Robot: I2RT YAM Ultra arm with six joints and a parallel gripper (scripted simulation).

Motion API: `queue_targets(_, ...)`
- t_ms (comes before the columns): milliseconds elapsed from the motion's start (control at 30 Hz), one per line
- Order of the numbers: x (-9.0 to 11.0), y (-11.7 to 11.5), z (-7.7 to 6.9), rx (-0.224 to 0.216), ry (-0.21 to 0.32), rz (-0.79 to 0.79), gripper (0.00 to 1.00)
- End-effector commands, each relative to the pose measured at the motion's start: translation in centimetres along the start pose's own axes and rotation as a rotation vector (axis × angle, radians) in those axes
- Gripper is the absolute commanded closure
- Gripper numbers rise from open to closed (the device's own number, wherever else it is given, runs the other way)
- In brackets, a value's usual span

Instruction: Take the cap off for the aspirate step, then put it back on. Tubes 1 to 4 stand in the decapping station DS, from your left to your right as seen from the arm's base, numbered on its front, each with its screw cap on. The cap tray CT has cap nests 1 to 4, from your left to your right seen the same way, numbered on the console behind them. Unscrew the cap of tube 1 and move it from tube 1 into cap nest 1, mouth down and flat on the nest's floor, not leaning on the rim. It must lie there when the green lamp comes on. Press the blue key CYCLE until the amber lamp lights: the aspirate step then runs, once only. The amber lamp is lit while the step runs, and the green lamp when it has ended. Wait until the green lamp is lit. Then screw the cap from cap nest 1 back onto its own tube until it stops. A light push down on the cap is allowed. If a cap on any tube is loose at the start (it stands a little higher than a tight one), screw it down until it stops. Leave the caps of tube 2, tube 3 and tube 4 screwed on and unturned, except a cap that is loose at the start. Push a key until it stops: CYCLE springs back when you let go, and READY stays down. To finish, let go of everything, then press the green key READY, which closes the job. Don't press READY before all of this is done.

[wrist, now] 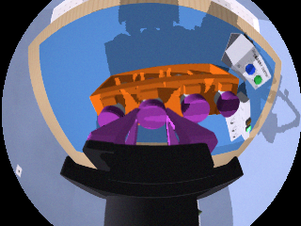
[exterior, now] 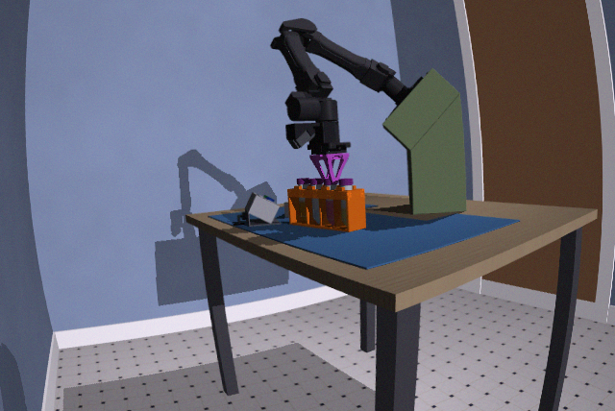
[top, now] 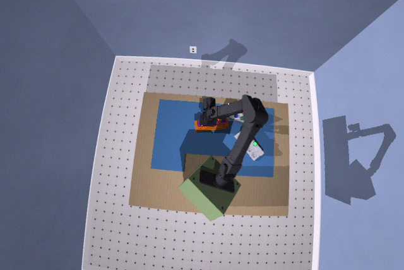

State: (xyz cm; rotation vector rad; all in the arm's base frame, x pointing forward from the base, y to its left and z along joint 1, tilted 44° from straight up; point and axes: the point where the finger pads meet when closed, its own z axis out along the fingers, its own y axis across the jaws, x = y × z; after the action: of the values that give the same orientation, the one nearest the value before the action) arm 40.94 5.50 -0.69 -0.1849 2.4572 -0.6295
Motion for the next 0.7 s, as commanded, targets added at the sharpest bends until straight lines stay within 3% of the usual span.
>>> queue_targets(0,-0.39,0.18,-0.21,-0.009,-0.011,0.119,1.00)
queue_targets(133,-0.39,0.18,-0.21,-0.009,-0.011,0.188,1.00)
queue_targets(600,-0.39,0.19,-0.21,-0.009,-0.011,0.188,1.00)
queue_targets(633,-0.39,0.19,-0.21,-0.009,-0.011,0.188,0.51)
queue_targets(667,-0.39,0.19,-0.21,-0.009,-0.011,0.188,0.51)
